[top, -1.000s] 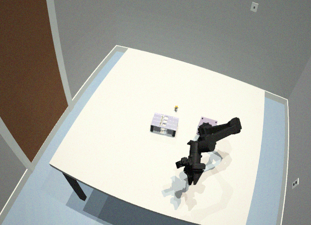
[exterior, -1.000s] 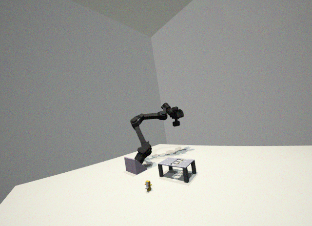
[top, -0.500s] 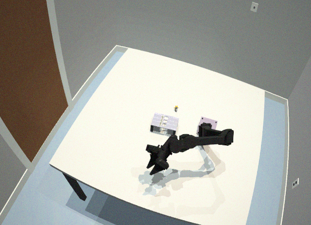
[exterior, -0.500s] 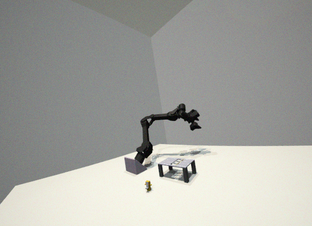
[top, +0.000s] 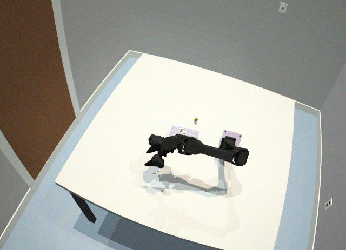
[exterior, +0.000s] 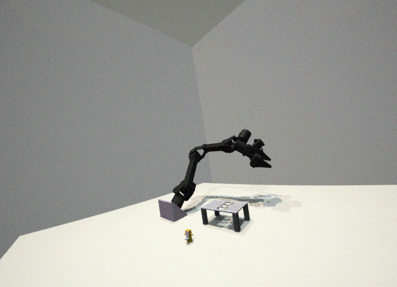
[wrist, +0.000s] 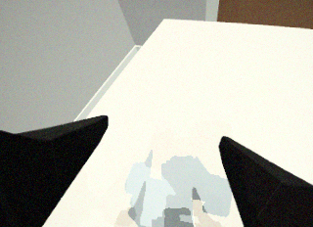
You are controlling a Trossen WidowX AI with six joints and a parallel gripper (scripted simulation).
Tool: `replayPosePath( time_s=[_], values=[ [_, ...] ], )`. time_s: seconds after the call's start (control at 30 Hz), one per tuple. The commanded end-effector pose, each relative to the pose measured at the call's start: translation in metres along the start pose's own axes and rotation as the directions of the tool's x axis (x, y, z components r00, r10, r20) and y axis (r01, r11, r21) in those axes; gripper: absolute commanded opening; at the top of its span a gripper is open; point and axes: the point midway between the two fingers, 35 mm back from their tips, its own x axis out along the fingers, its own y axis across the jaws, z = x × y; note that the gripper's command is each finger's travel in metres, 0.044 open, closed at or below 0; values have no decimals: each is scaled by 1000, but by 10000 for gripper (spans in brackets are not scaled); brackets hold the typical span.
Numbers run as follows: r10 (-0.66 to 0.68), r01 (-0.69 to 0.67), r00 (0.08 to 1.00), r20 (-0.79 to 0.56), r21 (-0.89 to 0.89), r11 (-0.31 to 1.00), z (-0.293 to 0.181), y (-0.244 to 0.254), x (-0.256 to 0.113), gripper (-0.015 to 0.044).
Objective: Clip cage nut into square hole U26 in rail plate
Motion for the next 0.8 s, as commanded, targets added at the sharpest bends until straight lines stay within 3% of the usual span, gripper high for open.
replayPosePath(
  time_s=[0.0,0.2,0.43,0.6,0.77],
  values=[
    [-100,100,995,-4,-28,995,8,-40,5,440],
    [-321,313,946,-49,-123,942,20,-134,-2,440],
    [-530,484,828,-186,-243,841,11,-249,-40,440],
    [-597,506,727,-339,-323,800,-15,-319,-83,440],
    [-566,437,643,-516,-359,825,-54,-373,-133,440]
  ],
)
